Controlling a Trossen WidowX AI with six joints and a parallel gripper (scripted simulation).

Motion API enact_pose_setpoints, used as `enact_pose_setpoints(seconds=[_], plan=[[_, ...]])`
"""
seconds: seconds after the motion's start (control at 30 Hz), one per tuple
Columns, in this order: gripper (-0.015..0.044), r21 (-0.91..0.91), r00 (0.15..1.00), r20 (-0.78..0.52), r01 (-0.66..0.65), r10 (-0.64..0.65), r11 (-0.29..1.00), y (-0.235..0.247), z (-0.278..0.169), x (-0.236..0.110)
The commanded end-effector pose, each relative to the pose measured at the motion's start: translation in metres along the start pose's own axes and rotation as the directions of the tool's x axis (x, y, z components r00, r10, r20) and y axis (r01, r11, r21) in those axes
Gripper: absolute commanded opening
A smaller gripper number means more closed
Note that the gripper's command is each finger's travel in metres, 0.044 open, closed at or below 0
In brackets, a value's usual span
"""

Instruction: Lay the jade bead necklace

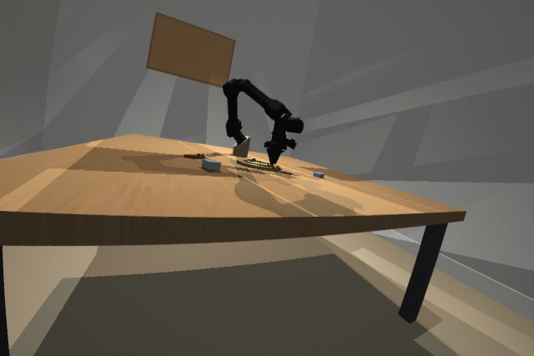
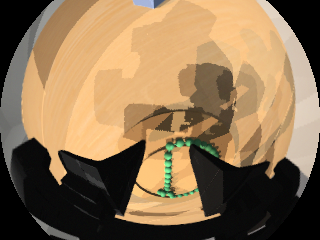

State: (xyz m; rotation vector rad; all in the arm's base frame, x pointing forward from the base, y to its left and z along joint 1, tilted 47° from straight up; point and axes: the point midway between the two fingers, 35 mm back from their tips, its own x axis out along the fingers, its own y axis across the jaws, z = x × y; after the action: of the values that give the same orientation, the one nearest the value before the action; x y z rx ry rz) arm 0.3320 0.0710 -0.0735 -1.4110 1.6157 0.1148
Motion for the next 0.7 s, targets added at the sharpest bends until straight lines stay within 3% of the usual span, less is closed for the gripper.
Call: enact_pose_setpoints(seconds=[0.0, 0.1, 0.67], plan=[[0.0367, -0.002, 1.000, -0.001, -0.001, 0.001, 1.000, 0.0004, -0.0002, -0.0017], [0.0440, -0.006, 1.000, -0.003, -0.001, 0.001, 1.000, 0.0006, -0.0006, -0.0011], [0.0440, -0.008, 1.000, -0.002, -0.004, 0.004, 1.000, 0.0006, -0.0006, -0.0049]])
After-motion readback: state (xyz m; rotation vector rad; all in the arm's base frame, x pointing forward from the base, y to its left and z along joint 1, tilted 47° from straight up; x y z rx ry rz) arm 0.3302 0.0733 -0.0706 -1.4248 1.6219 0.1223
